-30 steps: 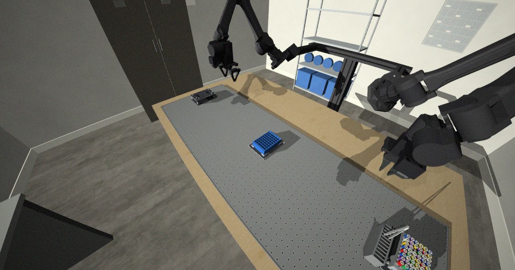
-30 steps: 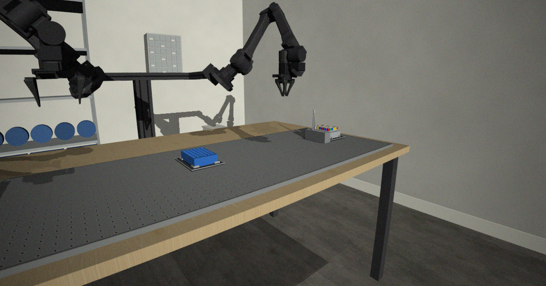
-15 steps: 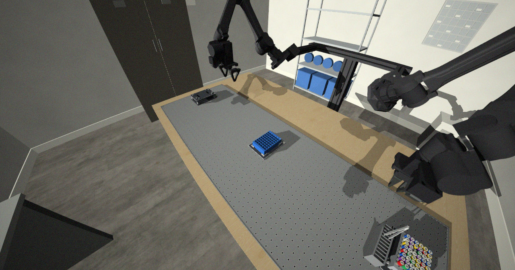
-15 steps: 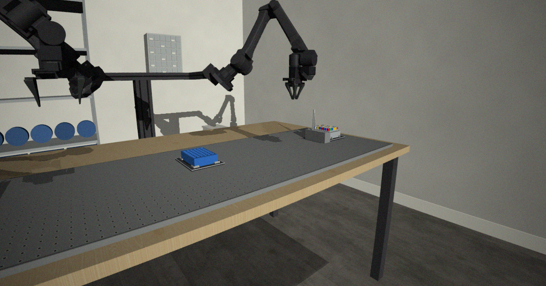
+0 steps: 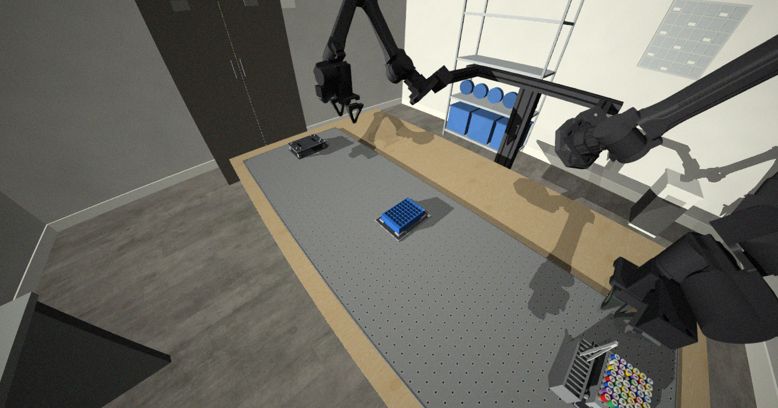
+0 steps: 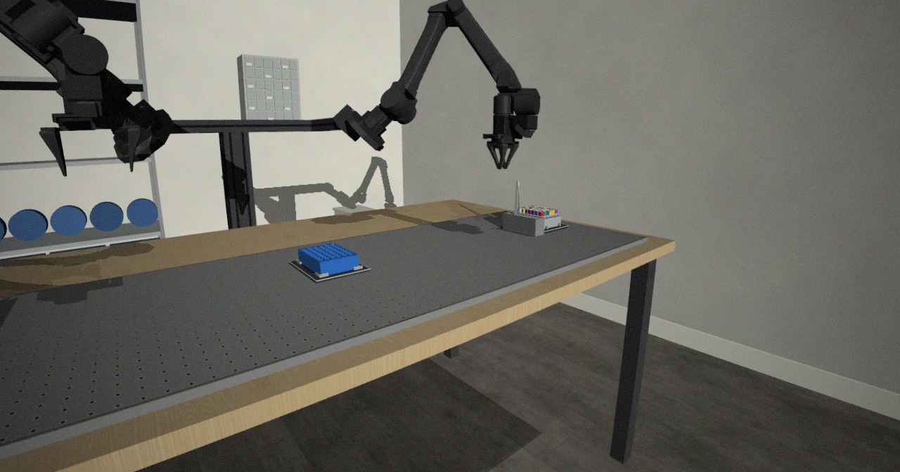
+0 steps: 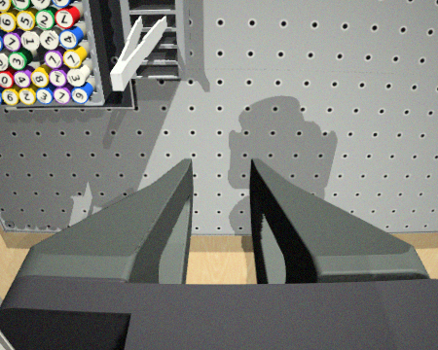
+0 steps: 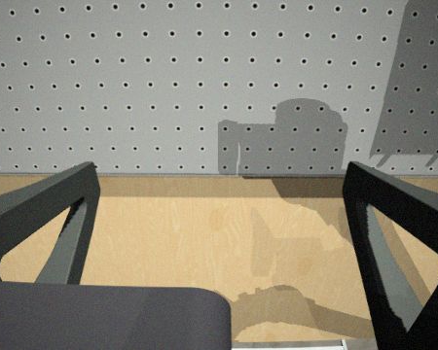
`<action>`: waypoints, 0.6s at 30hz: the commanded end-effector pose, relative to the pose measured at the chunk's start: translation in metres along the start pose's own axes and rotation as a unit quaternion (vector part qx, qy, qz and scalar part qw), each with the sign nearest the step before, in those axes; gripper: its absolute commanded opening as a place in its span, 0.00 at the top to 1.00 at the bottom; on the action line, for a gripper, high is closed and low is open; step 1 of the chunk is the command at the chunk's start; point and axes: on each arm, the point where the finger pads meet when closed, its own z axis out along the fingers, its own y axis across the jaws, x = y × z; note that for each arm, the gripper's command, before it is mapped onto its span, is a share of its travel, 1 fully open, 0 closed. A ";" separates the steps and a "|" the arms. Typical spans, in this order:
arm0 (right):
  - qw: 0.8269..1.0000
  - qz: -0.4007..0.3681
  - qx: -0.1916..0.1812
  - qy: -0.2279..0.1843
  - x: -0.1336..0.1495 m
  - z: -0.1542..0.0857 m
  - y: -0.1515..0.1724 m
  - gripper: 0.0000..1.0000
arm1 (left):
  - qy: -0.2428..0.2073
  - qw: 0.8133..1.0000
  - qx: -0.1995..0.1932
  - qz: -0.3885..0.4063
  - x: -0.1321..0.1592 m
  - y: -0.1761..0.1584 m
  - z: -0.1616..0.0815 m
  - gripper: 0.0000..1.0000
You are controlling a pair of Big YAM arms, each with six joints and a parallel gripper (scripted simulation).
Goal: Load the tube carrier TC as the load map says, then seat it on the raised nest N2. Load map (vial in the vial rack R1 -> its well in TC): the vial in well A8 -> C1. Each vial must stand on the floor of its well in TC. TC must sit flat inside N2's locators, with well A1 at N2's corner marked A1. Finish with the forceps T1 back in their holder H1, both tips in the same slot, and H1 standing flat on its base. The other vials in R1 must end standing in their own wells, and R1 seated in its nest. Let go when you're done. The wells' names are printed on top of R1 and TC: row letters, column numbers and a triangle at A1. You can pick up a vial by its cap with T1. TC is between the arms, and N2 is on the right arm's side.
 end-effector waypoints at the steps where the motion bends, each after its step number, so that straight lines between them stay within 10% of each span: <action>1: 1.000 0.009 0.000 -0.006 -0.008 -0.004 -0.003 0.00 | -0.014 1.000 -0.011 -0.002 -0.023 0.025 0.001 0.76; 18: 1.000 0.009 0.000 -0.006 -0.008 -0.004 -0.003 0.00 | -0.014 1.000 -0.007 0.007 -0.034 0.052 0.004 0.76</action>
